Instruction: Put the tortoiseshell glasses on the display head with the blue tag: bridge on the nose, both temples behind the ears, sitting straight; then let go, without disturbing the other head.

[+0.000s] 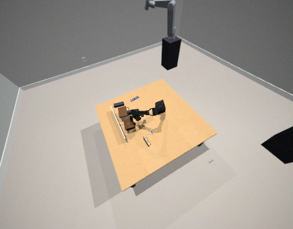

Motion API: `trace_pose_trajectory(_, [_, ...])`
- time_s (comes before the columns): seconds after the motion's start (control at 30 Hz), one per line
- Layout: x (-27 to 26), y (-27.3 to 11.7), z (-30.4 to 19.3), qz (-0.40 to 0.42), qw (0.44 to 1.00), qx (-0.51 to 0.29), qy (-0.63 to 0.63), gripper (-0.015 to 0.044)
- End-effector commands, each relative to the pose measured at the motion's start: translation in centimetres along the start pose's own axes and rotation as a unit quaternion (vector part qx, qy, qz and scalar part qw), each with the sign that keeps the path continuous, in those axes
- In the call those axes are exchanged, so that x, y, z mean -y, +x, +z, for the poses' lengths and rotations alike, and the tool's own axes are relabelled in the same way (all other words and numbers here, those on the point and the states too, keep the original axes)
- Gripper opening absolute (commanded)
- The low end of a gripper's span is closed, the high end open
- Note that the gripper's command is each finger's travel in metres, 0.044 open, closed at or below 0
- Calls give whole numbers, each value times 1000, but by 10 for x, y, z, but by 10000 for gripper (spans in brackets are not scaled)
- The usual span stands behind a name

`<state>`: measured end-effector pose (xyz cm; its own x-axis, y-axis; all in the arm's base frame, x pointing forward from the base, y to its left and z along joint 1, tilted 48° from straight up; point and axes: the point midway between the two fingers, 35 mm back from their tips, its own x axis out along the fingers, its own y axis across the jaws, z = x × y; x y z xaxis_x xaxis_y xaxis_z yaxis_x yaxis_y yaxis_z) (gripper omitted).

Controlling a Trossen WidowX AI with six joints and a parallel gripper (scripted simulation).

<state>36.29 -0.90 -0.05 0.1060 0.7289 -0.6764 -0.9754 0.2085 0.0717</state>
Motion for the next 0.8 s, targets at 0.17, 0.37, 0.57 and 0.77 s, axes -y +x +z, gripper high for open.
trace_pose_trajectory(0.17, [14,0,1,-1,1000,2,2,0])
trace_pose_trajectory(0.37, [23,-1,1,-1,1000,2,2,0])
trace_pose_trajectory(0.57, [31,-1,1,-1,1000,2,1,0])
trace_pose_trajectory(0.77, [34,-1,1,-1,1000,2,1,0])
